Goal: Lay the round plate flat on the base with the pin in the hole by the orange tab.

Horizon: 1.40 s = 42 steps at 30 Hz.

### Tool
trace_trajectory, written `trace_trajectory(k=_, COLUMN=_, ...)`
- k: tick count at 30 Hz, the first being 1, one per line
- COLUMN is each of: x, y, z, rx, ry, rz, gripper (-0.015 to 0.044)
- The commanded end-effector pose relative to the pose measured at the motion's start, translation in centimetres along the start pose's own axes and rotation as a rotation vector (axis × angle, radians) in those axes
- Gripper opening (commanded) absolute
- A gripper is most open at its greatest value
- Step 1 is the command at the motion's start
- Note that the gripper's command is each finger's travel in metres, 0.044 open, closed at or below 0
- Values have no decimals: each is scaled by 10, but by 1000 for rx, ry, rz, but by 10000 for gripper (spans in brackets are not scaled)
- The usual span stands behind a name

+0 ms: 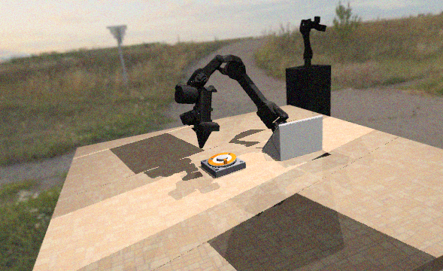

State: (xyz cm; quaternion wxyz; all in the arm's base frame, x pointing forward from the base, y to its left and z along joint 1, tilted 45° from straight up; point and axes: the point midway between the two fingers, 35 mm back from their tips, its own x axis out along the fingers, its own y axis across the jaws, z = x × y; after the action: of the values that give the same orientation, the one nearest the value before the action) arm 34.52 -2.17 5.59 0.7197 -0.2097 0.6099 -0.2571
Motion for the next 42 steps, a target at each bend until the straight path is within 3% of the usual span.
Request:
trace_trajectory(k=1, x=0, y=33, z=-15, rx=18, ry=111, rz=-28, gripper=0)
trace_trajectory(k=4, x=-3, y=60, z=-33, rx=35, ry=205, rz=-91, gripper=0)
trace_trajectory(k=11, x=-3, y=66, z=-37, rx=39, ry=224, rz=-110, gripper=0)
trace_trajectory(k=22, x=42, y=61, z=-48, rx=39, ry=223, rz=-112, gripper=0)
trace_trajectory(k=42, x=40, y=67, z=-69, rx=38, ry=224, rz=-111, gripper=0)
